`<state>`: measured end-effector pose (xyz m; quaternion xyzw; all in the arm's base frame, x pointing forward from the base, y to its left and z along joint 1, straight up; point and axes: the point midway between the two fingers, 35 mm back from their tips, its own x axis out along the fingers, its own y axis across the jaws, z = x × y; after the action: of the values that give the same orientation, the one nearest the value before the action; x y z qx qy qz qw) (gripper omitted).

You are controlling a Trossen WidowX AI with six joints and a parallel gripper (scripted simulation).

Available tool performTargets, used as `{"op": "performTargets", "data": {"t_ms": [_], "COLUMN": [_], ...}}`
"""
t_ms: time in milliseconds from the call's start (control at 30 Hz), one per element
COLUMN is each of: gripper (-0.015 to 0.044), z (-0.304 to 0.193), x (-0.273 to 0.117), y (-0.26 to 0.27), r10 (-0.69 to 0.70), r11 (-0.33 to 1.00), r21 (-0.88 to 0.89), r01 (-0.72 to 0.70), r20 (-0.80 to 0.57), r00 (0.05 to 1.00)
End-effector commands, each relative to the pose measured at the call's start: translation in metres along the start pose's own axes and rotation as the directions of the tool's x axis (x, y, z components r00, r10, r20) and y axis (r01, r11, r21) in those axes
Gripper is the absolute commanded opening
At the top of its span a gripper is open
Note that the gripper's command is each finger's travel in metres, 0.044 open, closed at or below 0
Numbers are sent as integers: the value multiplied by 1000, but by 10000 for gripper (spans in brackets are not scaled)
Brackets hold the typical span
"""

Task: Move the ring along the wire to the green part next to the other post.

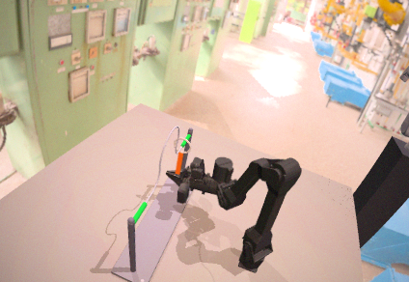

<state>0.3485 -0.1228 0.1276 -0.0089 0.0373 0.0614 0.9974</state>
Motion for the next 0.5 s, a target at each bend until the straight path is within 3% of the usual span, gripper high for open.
{"op": "performTargets", "data": {"t_ms": [0, 467], "gripper": [-150, -150], "z": [1, 1], "x": [0, 0], "y": [5, 22], "r10": [0, 4], "r11": [1000, 1000], "r21": [3, 30], "r01": [0, -4], "r20": [4, 6], "r00": [1000, 1000]}}
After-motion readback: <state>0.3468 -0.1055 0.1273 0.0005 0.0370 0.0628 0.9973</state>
